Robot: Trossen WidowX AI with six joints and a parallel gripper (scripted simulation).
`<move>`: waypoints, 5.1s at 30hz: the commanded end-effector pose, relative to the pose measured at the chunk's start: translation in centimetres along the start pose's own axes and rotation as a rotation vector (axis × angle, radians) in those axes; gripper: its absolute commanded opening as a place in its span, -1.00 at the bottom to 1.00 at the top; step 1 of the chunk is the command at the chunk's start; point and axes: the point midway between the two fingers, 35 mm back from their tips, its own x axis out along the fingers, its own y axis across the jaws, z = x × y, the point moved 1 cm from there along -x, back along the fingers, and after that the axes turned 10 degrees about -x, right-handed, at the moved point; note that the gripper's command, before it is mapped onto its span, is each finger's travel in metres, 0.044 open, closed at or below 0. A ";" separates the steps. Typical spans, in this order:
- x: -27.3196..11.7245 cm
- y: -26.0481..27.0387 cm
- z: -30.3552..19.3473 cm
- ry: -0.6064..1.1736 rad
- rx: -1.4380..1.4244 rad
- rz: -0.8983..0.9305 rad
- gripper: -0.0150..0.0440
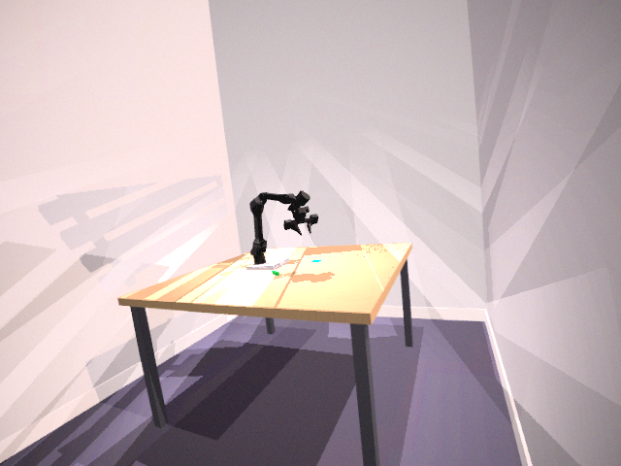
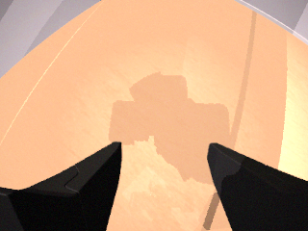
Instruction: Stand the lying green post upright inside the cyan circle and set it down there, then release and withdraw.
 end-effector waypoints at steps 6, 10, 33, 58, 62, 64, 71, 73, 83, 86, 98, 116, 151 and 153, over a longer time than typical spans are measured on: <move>2.2 -10.0 -6.2 0.446 -0.191 -0.011 0.30; 1.4 -13.9 -9.4 0.649 -0.219 0.068 0.30; 9.7 -14.8 -18.4 0.718 -0.219 0.111 0.30; 7.2 -14.9 -15.5 0.717 -0.219 0.111 -0.42; 6.4 -14.9 -14.6 0.717 -0.219 0.111 -0.42; 5.9 -14.9 -14.2 0.717 -0.219 0.111 -0.42; 4.2 -15.0 -12.7 0.717 -0.219 0.111 -0.42; 3.7 -15.0 -12.4 0.717 -0.219 0.111 -0.42; 1.0 -15.1 -10.7 0.718 -0.219 0.111 -0.42; 0.8 -15.1 -10.6 0.718 -0.219 0.111 -0.42; 0.7 -12.5 -10.2 0.701 -0.355 0.166 -0.42; -0.2 -7.1 -9.9 0.660 -0.625 0.275 -0.42; -2.9 2.6 -11.4 0.581 -1.136 0.477 -0.42; -3.2 3.1 -11.6 0.576 -1.165 0.489 -0.42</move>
